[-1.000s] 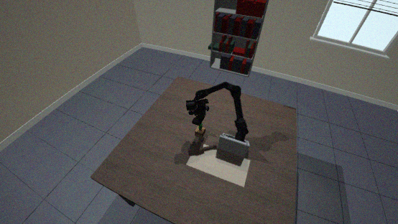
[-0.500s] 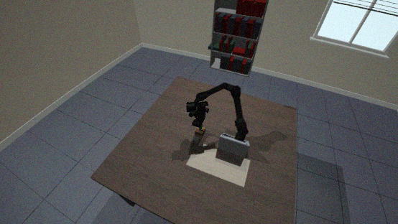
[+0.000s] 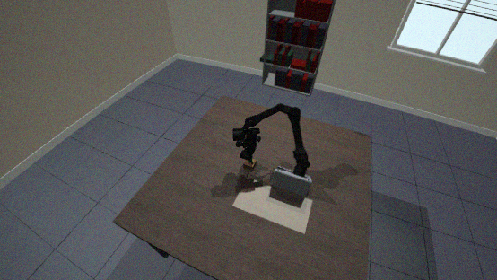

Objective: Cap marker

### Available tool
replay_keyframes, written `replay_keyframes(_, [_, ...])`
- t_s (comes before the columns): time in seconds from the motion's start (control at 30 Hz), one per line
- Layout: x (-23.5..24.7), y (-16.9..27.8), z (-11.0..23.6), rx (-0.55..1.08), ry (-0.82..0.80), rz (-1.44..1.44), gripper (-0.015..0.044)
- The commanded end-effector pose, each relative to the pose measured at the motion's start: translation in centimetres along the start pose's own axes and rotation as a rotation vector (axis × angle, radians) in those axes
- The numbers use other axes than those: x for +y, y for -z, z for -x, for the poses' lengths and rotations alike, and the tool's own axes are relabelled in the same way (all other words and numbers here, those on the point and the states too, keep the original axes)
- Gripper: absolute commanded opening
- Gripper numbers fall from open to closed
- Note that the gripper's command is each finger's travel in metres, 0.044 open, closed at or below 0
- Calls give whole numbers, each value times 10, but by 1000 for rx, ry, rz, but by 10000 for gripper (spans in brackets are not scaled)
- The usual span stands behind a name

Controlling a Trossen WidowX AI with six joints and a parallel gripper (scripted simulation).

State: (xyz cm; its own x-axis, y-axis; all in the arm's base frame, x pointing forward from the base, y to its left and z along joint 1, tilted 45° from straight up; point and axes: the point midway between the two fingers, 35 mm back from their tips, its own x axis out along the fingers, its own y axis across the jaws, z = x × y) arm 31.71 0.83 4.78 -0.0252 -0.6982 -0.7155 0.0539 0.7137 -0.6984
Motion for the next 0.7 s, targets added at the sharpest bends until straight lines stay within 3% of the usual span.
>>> replay_keyframes(0.0, [2,-2,18,-4,-1,21,0])
replay_keyframes(0.17, [2,0,81,-12,10,108,0])
replay_keyframes(0.33, [1,1,89,-13,12,119,0])
replay_keyframes(0.67, [1,1,89,-13,12,119,263])
